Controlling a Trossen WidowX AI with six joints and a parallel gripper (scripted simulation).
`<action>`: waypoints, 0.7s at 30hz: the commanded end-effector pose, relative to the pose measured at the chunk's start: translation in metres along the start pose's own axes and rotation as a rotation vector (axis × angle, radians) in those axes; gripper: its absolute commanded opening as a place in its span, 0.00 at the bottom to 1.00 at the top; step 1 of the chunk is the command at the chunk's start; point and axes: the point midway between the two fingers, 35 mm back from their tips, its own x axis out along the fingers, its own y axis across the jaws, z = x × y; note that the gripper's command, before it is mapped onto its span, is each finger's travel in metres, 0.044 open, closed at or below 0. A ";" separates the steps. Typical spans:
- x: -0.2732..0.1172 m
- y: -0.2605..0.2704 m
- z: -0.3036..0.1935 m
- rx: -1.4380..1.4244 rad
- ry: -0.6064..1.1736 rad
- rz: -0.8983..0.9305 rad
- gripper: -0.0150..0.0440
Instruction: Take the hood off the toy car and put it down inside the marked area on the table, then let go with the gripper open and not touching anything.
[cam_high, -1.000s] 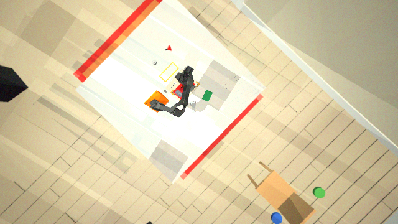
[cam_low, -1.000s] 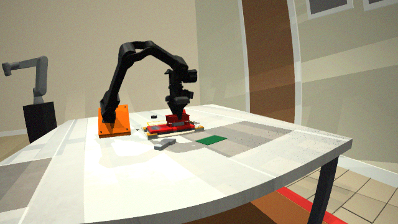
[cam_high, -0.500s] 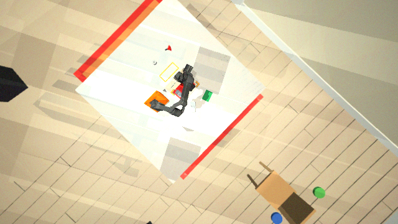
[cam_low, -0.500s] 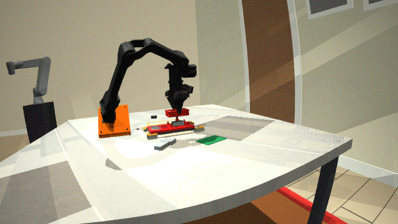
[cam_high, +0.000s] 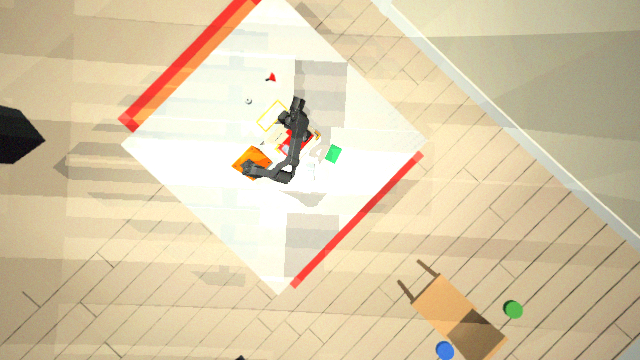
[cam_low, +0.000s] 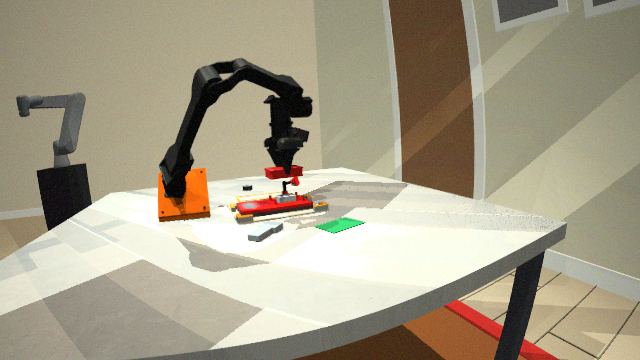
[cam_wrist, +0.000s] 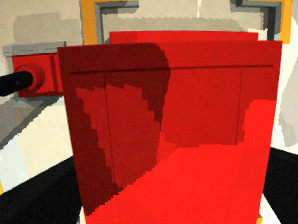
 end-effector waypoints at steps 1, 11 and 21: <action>-0.003 0.027 0.004 -0.017 -0.005 0.012 0.25; -0.008 0.086 0.005 -0.006 -0.007 0.025 0.25; -0.009 0.143 -0.004 0.003 -0.002 0.026 0.25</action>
